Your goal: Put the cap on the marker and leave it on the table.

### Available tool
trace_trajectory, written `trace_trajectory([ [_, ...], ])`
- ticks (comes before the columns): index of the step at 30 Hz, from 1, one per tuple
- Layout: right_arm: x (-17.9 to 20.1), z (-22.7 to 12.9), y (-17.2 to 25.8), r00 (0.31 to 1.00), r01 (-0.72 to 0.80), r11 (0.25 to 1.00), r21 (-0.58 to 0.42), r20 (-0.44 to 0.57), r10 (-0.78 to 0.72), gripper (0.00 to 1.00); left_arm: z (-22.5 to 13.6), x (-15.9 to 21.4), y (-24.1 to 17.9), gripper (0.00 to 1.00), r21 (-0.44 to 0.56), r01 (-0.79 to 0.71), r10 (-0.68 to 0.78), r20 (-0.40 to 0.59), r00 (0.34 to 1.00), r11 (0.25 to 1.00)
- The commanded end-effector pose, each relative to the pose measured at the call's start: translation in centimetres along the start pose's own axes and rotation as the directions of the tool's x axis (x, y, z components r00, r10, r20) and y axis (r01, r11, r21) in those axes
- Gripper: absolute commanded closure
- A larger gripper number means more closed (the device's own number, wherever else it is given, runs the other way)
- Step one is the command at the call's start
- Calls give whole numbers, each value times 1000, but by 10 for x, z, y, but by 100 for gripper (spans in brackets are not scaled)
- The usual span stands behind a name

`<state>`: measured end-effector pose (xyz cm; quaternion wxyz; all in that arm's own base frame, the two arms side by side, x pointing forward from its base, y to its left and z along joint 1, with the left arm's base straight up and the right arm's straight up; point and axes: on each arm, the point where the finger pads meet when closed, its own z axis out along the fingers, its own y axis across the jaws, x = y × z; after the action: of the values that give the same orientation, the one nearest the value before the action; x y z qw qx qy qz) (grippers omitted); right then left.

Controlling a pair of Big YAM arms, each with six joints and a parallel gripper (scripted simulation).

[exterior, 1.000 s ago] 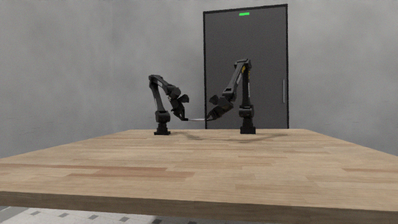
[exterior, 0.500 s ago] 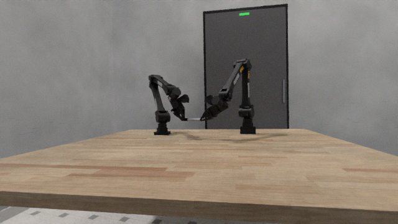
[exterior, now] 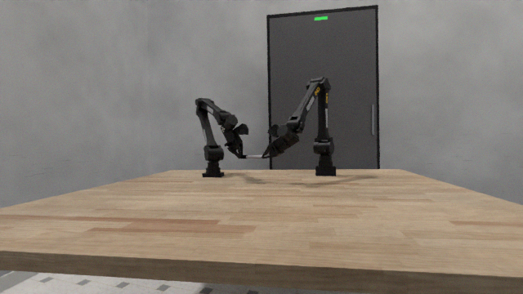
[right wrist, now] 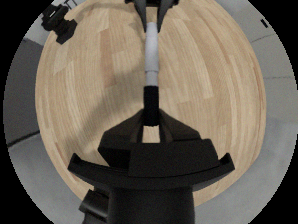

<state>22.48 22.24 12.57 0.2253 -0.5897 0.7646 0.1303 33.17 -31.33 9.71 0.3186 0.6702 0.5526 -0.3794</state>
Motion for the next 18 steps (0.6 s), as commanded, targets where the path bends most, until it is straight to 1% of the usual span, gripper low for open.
trace_trajectory([
  [1,-13,-7,-6,1000,0,1000,16,27,0,88,-7,-3,12,89,-24,-6,6,6,1000,1000],
  [6,-13,-7,-6,1000,0,1000,16,27,0,88,-7,-3,12,89,-24,-6,6,6,1000,1000],
  [9,-14,-7,-5,1000,-2,1000,14,28,2,88,3,-7,9,89,-14,-8,8,6,1000,1000],
  [14,-33,-15,-9,996,27,999,33,79,-30,88,22,-19,8,89,-9,-11,11,7,1000,1000],
  [17,-41,-19,-11,994,40,998,40,104,-44,88,38,-33,12,89,-11,-22,22,12,1000,1000],
  [18,-42,-19,-11,993,46,998,42,106,-50,88,35,-25,9,89,-9,-13,13,4,1000,1000],
])
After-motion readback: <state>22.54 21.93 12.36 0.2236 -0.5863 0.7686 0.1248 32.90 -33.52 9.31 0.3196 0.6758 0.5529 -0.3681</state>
